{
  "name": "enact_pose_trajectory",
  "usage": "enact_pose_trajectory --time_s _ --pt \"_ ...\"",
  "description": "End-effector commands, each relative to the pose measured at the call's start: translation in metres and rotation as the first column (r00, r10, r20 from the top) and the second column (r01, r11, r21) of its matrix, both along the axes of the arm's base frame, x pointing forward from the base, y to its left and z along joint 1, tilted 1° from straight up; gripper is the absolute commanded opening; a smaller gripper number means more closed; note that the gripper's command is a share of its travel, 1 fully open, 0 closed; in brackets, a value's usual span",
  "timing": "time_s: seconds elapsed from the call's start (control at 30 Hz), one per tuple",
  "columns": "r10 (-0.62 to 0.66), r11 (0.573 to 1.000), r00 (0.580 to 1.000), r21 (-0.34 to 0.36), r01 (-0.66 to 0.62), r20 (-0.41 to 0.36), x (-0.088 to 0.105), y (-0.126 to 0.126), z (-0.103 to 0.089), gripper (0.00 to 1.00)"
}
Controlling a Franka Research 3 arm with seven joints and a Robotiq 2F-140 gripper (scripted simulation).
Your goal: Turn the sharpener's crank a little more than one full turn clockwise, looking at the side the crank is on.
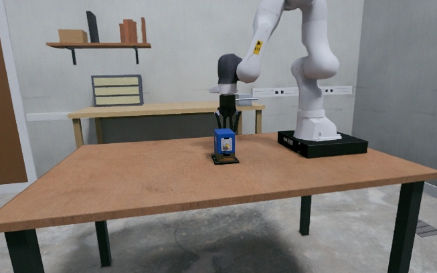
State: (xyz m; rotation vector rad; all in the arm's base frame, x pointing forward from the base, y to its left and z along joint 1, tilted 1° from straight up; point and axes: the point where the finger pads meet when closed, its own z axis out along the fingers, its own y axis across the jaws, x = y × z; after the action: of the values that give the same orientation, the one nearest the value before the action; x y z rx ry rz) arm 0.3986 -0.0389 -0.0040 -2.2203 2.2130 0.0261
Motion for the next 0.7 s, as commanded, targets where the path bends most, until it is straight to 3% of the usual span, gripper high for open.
enact_pose_trajectory --time_s 0.0,0.67 --pt "-0.010 1.000 1.000 -0.002 0.010 -0.003 -0.003 0.000 0.004 0.10" --pt "-0.010 1.000 1.000 -0.002 0.010 -0.003 -0.010 -0.001 0.027 0.10"
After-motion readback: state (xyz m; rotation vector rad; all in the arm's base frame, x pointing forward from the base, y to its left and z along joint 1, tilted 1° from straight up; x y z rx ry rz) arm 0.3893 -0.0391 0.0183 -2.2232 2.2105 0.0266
